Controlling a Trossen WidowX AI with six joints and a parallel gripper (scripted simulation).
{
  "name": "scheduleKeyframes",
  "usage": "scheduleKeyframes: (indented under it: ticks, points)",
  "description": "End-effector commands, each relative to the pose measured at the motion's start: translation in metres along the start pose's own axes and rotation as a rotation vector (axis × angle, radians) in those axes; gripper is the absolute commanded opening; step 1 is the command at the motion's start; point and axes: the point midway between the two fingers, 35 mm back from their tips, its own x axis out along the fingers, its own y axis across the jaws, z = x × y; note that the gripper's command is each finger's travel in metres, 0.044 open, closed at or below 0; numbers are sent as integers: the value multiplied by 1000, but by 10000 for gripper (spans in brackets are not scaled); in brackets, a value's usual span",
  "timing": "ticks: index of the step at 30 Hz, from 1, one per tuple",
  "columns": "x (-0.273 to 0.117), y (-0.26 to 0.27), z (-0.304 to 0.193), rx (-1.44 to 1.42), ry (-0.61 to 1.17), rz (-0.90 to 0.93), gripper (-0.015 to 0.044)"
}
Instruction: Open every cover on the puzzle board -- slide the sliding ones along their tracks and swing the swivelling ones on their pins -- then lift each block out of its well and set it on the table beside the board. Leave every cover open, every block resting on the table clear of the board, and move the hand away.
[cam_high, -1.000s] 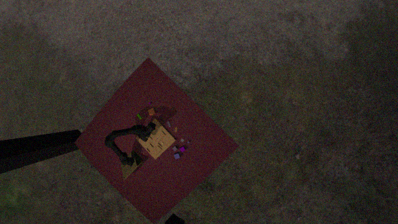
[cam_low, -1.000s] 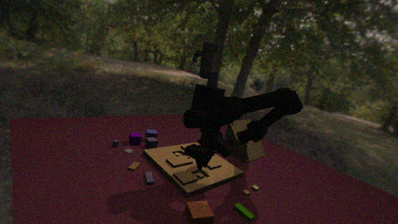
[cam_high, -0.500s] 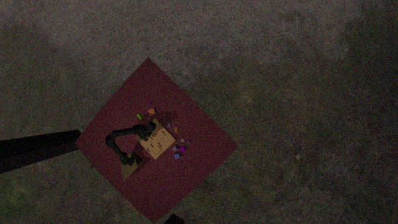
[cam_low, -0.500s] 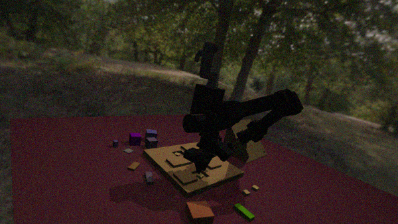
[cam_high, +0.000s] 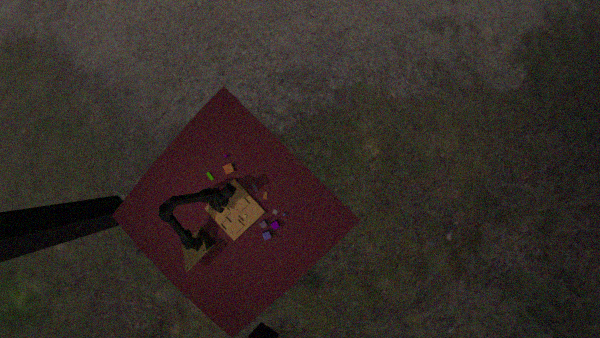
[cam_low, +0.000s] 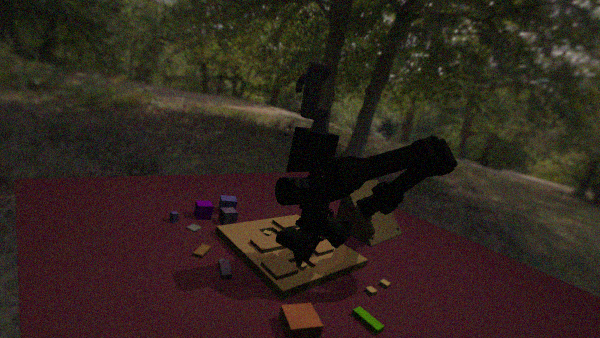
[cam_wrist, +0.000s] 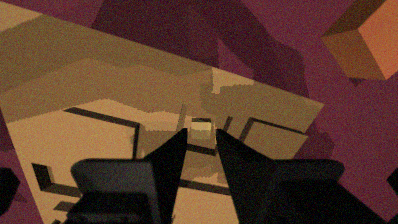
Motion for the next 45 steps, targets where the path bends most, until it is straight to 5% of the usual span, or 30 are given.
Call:
scheduleKeyframes:
  ticks: [1, 18, 45]
  points:
    - [4, 0, 0, 7, -4, 1, 144]
    - [7, 0, 0, -1, 0, -1, 80]
    - [-23, 0, -1, 4, 0, 1, 80]
